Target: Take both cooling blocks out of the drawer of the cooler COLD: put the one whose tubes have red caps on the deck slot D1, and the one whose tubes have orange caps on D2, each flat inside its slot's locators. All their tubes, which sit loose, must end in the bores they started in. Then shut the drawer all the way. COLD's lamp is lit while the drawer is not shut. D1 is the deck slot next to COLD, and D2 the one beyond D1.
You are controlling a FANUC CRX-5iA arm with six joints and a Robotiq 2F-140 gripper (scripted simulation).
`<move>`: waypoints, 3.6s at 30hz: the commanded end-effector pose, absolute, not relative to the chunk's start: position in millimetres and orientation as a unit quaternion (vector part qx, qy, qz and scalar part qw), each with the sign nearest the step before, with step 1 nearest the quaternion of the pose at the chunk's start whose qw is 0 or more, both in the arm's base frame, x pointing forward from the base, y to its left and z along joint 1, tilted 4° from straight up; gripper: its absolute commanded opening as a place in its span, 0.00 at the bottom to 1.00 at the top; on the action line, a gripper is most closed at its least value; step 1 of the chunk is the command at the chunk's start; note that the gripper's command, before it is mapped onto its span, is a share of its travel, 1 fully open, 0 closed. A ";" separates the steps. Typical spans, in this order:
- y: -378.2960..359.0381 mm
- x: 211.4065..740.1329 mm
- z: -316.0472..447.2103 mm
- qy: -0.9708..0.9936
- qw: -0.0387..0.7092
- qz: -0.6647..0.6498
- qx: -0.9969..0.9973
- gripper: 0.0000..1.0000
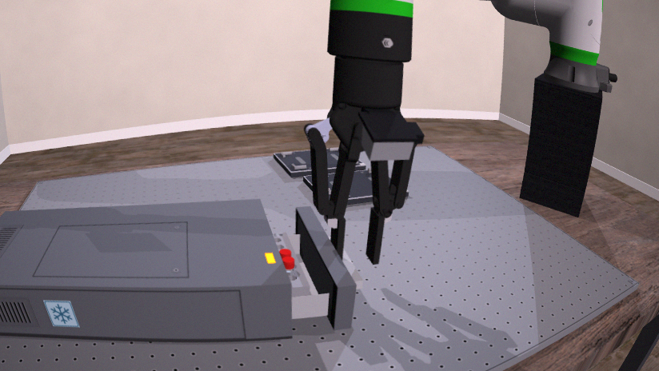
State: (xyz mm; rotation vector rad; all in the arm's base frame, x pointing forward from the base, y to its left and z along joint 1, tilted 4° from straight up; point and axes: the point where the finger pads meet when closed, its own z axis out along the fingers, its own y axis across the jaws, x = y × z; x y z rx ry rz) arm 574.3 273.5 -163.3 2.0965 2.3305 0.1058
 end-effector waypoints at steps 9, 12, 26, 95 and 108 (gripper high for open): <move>272.5 563.0 -163.0 0.743 0.003 0.035 0.668 0.34; 272.2 559.5 -163.2 0.743 0.003 0.035 0.668 0.34; 270.5 543.6 -164.1 0.743 0.003 0.035 0.668 0.34; 262.2 464.2 -168.6 0.743 0.003 0.035 0.668 0.34; 260.7 449.6 -169.4 0.743 0.003 0.035 0.668 0.34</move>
